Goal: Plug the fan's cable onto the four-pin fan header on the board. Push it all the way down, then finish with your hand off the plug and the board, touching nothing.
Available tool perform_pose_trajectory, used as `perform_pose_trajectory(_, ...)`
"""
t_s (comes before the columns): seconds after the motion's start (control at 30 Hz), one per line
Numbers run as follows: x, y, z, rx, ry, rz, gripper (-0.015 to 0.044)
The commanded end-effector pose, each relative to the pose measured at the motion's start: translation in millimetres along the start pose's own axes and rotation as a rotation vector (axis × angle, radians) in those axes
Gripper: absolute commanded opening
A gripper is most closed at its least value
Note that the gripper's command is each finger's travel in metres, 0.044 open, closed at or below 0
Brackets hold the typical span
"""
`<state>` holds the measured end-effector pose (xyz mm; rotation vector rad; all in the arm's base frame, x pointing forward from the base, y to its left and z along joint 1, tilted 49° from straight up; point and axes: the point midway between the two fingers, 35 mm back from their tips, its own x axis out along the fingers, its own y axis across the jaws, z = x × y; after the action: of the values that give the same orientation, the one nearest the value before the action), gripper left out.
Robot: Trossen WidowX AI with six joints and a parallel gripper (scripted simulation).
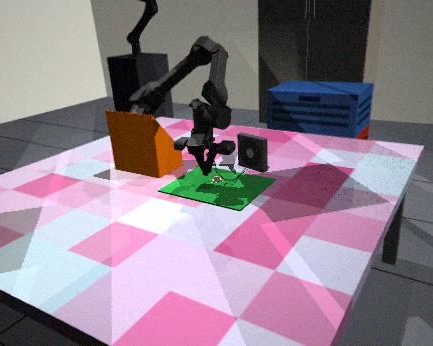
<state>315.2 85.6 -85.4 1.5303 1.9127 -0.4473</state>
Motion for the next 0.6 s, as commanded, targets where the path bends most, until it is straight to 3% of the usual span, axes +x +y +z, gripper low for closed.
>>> perform_pose_trajectory(0.0,-2,3,-11,0.138,0.000,0.007,0.0000)
perform_pose_trajectory(0.57,-1,6,-48,0.725,0.006,0.005,0.0000)
